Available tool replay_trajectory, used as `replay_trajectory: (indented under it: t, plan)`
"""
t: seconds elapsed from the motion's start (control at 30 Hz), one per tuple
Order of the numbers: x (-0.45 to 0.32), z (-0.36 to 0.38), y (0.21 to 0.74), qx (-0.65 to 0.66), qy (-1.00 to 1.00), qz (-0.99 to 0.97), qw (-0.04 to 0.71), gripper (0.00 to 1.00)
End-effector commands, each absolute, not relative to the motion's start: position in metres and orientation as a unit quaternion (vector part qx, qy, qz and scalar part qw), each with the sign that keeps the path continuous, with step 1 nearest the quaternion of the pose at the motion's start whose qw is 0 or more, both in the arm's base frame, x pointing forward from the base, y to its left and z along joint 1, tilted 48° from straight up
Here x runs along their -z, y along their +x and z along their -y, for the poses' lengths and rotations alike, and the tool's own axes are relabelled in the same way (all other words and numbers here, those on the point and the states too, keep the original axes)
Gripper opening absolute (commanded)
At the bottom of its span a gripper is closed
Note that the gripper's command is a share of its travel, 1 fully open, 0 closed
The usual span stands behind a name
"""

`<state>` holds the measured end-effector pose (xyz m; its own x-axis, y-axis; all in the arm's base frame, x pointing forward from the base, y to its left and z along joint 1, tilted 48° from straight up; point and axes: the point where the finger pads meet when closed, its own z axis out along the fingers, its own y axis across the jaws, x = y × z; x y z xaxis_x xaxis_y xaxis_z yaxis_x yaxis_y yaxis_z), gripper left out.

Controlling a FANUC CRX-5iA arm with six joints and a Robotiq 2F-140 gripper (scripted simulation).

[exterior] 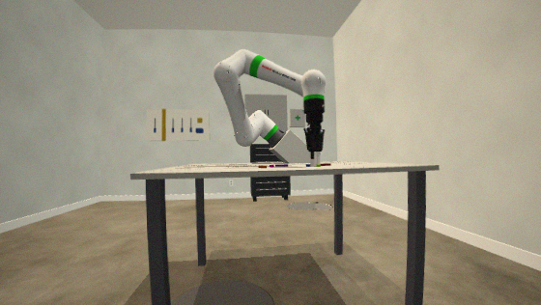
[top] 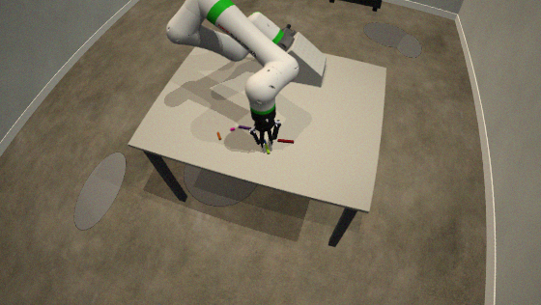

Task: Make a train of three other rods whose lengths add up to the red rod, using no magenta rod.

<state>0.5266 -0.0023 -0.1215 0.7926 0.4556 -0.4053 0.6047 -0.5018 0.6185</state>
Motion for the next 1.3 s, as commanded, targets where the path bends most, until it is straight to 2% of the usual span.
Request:
replay_trajectory:
  t: [0.0, 1.2, 1.23, 1.27]
  plan:
    - [0.121, 0.002, 0.527, 0.095, 0.861, -0.308, 0.393, 0.15]
    - [0.061, -0.064, 0.52, 0.095, 0.861, -0.308, 0.393, 0.15]
    - [0.061, -0.064, 0.52, 0.095, 0.861, -0.308, 0.393, 1.0]
    - [0.061, -0.064, 0.52, 0.095, 0.861, -0.308, 0.393, 1.0]
